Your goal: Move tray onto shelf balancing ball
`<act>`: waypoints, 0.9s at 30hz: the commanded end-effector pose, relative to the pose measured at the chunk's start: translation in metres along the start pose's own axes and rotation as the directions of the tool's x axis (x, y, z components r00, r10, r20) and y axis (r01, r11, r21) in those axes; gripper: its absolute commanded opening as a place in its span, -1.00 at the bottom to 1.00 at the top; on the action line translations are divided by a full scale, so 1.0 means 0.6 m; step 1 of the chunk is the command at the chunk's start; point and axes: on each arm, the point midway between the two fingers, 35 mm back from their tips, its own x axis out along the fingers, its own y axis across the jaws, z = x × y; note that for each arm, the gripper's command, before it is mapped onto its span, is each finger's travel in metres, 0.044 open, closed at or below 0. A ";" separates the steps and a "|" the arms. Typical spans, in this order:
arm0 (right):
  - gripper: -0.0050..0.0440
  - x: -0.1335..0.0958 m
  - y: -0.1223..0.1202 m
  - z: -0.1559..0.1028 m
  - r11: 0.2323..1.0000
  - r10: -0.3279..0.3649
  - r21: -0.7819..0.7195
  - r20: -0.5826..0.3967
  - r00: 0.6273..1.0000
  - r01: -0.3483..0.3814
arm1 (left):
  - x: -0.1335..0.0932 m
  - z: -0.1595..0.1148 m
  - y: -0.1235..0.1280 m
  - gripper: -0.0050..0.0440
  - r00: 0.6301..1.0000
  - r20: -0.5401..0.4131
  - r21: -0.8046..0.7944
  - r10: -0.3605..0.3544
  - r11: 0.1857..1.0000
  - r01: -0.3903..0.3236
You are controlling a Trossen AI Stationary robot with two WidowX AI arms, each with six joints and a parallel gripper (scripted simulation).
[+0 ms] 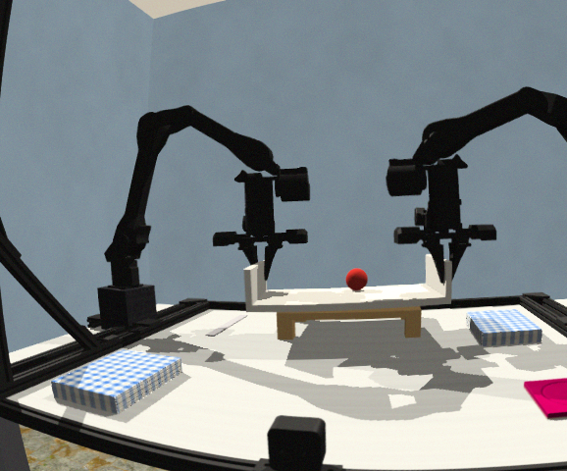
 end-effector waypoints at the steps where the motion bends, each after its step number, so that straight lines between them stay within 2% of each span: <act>1: -0.71 -0.004 -0.001 0.007 1.000 -0.001 -0.002 -0.015 1.000 0.001 | 0.001 0.006 0.000 -0.71 1.000 -0.017 -0.002 0.000 1.000 0.000; 5: -0.71 0.000 -0.001 0.008 1.000 -0.003 -0.002 0.032 0.999 0.003 | -0.003 0.007 0.000 -0.71 1.000 0.030 -0.002 -0.003 1.000 0.003; 17: -0.71 -0.005 -0.001 0.017 1.000 0.000 -0.002 -0.024 1.000 0.000 | 0.002 0.016 -0.001 -0.71 1.000 -0.026 -0.002 0.001 1.000 -0.001; 22: -0.71 0.000 -0.002 0.018 1.000 -0.003 -0.002 0.031 1.000 0.003 | -0.003 0.017 -0.001 -0.71 1.000 0.029 -0.002 -0.003 1.000 0.003; 27: -0.71 -0.001 -0.002 0.020 1.000 -0.002 -0.002 0.013 1.000 0.002 | -0.002 0.020 -0.002 -0.71 1.000 0.011 -0.002 -0.001 1.000 0.001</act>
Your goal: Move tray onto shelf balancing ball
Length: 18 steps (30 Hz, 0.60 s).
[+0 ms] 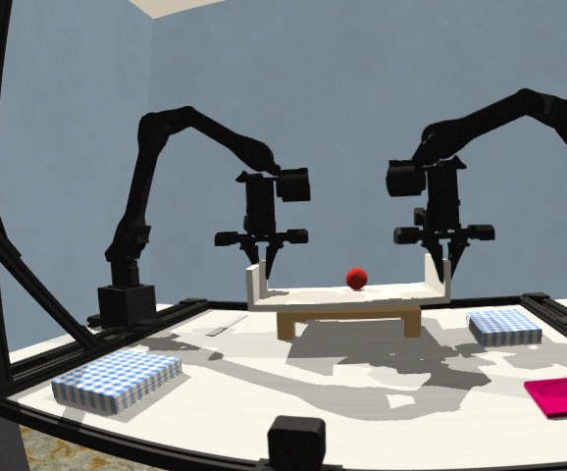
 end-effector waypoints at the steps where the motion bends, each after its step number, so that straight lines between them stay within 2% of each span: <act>1: -0.71 -0.002 0.000 0.003 1.000 0.001 -0.001 0.005 1.000 -0.001 | -0.002 0.003 0.000 -0.71 1.000 0.003 -0.001 0.000 1.000 0.000; 7: -0.71 -0.005 -0.001 0.009 1.000 0.003 -0.001 -0.034 0.999 -0.003 | 0.002 0.009 0.000 -0.71 0.999 -0.035 -0.001 0.002 1.000 -0.002; 12: -0.71 -0.001 -0.001 0.010 1.000 -0.001 -0.001 0.022 1.000 0.001 | -0.003 0.010 -0.001 -0.71 1.000 0.020 -0.001 -0.002 1.000 0.002; 18: -0.71 -0.002 -0.001 0.013 1.000 0.001 -0.001 0.005 1.000 -0.001 | -0.002 0.013 -0.001 -0.71 1.000 0.003 -0.001 0.000 1.000 0.000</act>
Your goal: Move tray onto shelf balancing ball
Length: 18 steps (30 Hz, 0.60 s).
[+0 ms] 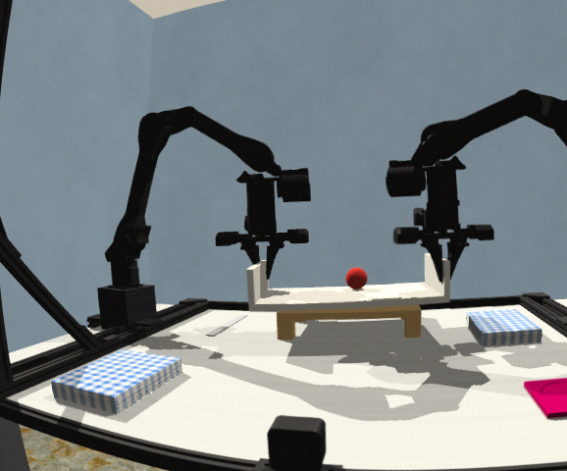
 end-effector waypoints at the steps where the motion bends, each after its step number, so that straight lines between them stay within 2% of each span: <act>1: -0.71 -0.002 0.000 0.003 1.000 0.001 -0.001 0.005 1.000 -0.001 | -0.002 0.003 0.000 -0.71 1.000 0.004 -0.001 0.000 1.000 0.000; 6: -0.71 -0.005 -0.001 0.009 1.000 0.004 -0.001 -0.034 0.999 -0.004 | 0.002 0.009 -0.001 -0.71 0.999 -0.036 -0.001 0.002 1.000 -0.002; 11: -0.71 -0.001 -0.001 0.010 1.000 -0.001 -0.001 0.021 1.000 0.001 | -0.003 0.010 -0.001 -0.71 1.000 0.020 -0.001 -0.002 1.000 0.002; 18: -0.71 -0.002 -0.001 0.013 1.000 0.001 -0.001 0.005 1.000 -0.001 | -0.002 0.013 -0.001 -0.71 1.000 0.004 -0.001 -0.001 1.000 0.001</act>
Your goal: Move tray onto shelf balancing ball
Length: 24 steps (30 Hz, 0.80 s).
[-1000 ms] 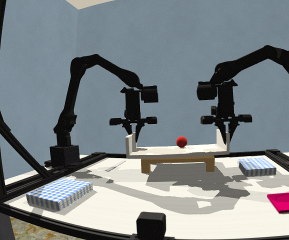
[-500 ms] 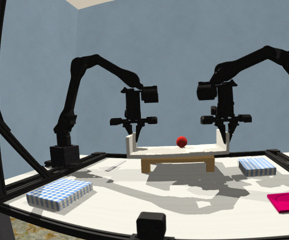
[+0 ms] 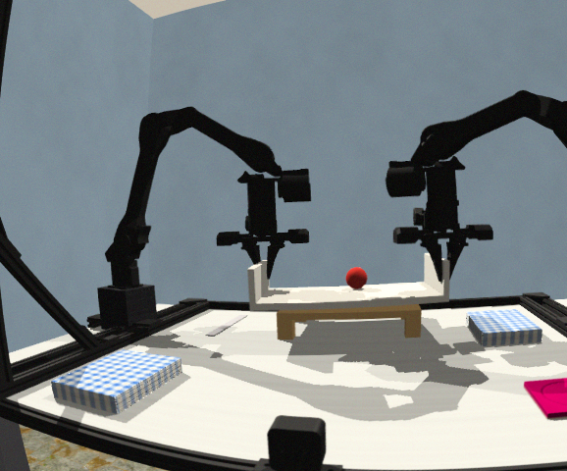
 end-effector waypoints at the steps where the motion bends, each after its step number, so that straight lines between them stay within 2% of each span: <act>1: -0.71 -0.002 0.000 0.003 1.000 0.001 -0.001 0.006 1.000 -0.001 | -0.002 0.003 0.000 -0.71 1.000 0.004 -0.001 0.000 1.000 0.000; 5: -0.71 -0.005 -0.001 0.009 1.000 0.004 -0.001 -0.034 0.999 -0.004 | 0.001 0.009 -0.001 -0.71 0.999 -0.036 -0.001 0.003 1.000 -0.003; 10: -0.71 -0.001 -0.001 0.010 1.000 -0.001 -0.001 0.022 1.000 0.001 | -0.003 0.010 -0.001 -0.71 1.000 0.020 -0.001 -0.002 1.000 0.002; 18: -0.71 -0.002 -0.001 0.013 1.000 0.001 -0.001 0.006 1.000 -0.001 | -0.002 0.013 -0.001 -0.71 1.000 0.005 -0.001 -0.001 1.000 0.001; 22: -0.71 -0.005 -0.002 0.019 1.000 0.004 -0.001 -0.034 0.999 -0.004 | 0.001 0.019 -0.001 -0.71 0.999 -0.036 -0.001 0.003 1.000 -0.003; 24: -0.71 -0.004 -0.002 0.020 1.000 0.003 -0.001 -0.016 1.000 -0.003 | 0.000 0.020 -0.002 -0.71 1.000 -0.017 -0.001 0.002 1.000 -0.002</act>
